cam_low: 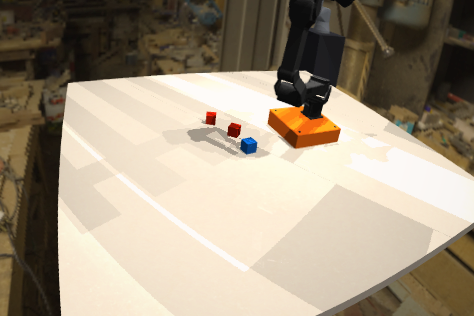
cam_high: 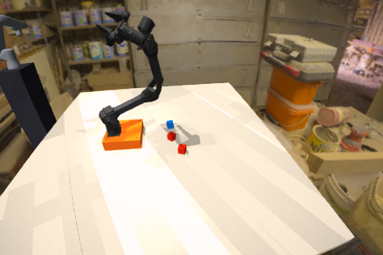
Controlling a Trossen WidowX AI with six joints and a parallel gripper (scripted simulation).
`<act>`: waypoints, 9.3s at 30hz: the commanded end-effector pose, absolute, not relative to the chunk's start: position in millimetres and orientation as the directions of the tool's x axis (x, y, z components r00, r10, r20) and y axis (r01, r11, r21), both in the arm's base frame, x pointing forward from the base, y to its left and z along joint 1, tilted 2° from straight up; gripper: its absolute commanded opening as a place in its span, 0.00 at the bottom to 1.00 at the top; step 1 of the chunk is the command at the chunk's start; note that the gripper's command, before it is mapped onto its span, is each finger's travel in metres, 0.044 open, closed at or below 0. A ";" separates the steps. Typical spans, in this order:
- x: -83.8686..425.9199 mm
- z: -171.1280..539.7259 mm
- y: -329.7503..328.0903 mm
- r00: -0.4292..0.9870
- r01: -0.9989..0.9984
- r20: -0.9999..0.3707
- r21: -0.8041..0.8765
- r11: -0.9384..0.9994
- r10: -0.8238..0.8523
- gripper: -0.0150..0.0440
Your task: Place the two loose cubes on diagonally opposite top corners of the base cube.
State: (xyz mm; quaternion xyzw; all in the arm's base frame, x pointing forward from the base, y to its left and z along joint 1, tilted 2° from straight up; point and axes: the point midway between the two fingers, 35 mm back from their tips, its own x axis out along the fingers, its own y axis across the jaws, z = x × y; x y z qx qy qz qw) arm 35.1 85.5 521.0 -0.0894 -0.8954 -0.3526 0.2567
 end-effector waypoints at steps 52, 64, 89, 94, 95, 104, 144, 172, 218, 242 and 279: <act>57.5 357.1 -295.2 0.075 0.743 -0.599 0.567 -0.356 -0.797 0.70; 173.9 274.7 -293.8 0.246 0.962 -0.815 0.270 0.032 -0.524 0.70; 327.4 114.9 -142.3 0.041 0.441 -0.999 0.034 0.897 0.017 0.70; 328.1 109.1 -142.4 0.041 0.441 -0.999 0.034 0.897 0.017 0.70; 328.9 101.9 -142.6 0.041 0.441 -0.999 0.034 0.897 0.017 0.70; 329.8 52.7 -141.1 0.041 0.441 -0.999 0.034 0.897 0.018 0.70; 331.6 5.6 -140.2 0.041 0.441 -0.999 0.034 0.897 0.018 0.43; 331.3 90.9 -143.8 0.041 0.441 -0.999 0.034 0.897 0.017 0.43; 334.6 93.5 -32.8 0.041 0.604 -0.999 0.046 0.796 0.026 0.43; 317.5 78.2 38.7 0.040 0.704 -0.999 0.053 0.708 0.034 0.43; 312.3 48.1 55.2 0.039 0.728 -0.999 0.054 0.684 0.036 0.43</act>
